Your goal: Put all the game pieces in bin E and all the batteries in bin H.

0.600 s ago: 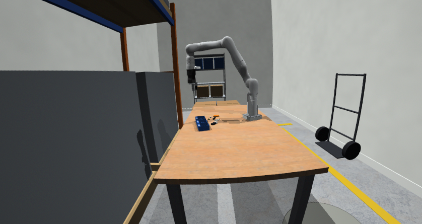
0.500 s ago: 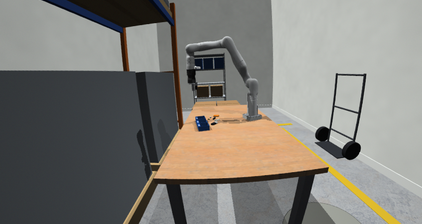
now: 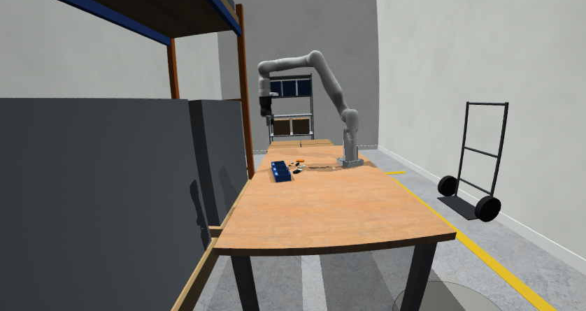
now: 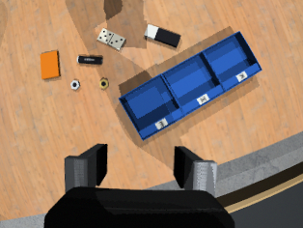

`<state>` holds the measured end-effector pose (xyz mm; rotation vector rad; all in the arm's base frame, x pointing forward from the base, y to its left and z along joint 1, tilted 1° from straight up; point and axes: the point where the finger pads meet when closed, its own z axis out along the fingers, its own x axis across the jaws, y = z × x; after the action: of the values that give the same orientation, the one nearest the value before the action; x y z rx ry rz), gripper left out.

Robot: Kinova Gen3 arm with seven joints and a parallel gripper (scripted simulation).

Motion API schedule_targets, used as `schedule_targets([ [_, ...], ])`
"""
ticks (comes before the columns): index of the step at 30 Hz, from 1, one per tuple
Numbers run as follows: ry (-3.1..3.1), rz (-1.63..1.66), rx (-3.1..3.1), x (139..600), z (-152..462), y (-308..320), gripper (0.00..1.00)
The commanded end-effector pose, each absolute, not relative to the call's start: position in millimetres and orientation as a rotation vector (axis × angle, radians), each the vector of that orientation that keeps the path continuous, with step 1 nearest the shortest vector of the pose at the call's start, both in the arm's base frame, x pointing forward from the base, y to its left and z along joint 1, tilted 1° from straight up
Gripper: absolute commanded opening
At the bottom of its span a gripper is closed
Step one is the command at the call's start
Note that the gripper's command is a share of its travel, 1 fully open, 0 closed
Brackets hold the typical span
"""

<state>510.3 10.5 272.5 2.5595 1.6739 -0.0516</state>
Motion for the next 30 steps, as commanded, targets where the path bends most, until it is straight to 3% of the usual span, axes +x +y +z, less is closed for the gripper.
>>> schedule_targets([
  [1,1.675,-0.055,2.56,509.5,257.7,10.2,0.31],
  [12,1.675,-0.055,2.56,510.0,188.1,8.9,0.31],
  [30,2.058,-0.016,2.339,404.1,191.4,-13.1,0.31],
])
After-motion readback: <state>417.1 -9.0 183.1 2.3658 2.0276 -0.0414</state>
